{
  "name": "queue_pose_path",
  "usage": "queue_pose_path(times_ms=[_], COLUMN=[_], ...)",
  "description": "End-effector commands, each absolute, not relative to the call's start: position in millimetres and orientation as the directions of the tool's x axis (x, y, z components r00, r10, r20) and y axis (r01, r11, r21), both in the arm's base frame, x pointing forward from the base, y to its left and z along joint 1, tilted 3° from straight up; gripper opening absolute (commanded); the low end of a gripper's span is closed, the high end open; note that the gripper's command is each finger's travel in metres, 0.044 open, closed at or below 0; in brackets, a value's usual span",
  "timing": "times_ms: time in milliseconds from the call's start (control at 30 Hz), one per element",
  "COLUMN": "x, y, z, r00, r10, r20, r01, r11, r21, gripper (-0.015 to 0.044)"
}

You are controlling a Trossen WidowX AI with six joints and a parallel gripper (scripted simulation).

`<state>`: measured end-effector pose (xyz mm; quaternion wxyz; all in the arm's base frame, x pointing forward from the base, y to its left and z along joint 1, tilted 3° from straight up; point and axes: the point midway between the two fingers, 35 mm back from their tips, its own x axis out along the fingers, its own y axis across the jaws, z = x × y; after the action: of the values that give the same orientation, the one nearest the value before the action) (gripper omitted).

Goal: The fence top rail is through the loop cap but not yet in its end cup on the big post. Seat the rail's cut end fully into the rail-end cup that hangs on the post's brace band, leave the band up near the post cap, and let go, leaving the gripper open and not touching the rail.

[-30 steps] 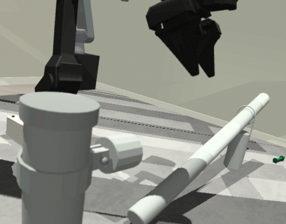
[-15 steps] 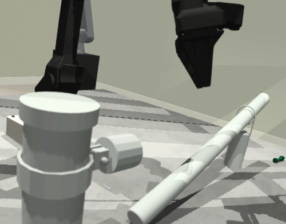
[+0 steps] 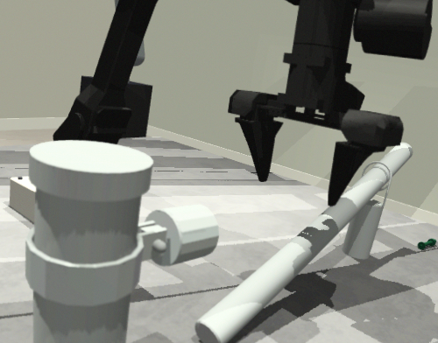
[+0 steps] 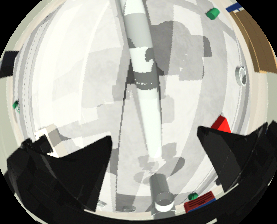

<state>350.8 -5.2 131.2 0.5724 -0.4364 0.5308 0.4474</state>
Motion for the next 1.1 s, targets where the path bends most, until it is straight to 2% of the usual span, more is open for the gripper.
queue_pose_path(times_ms=[0,333,1067], x=[350.3,350.2,351.0], y=[-4.9,-3.4,-2.3], z=[123.6,88.6,61.5], r00=[-0.002,-0.002,-0.002], r10=[0.042,0.042,0.042], r20=[-0.999,-0.999,-0.999], r01=[-0.989,-0.989,-0.989], r11=[0.146,0.146,0.146], r21=[0.008,0.008,0.008], gripper=[0.044,0.044,0.044])
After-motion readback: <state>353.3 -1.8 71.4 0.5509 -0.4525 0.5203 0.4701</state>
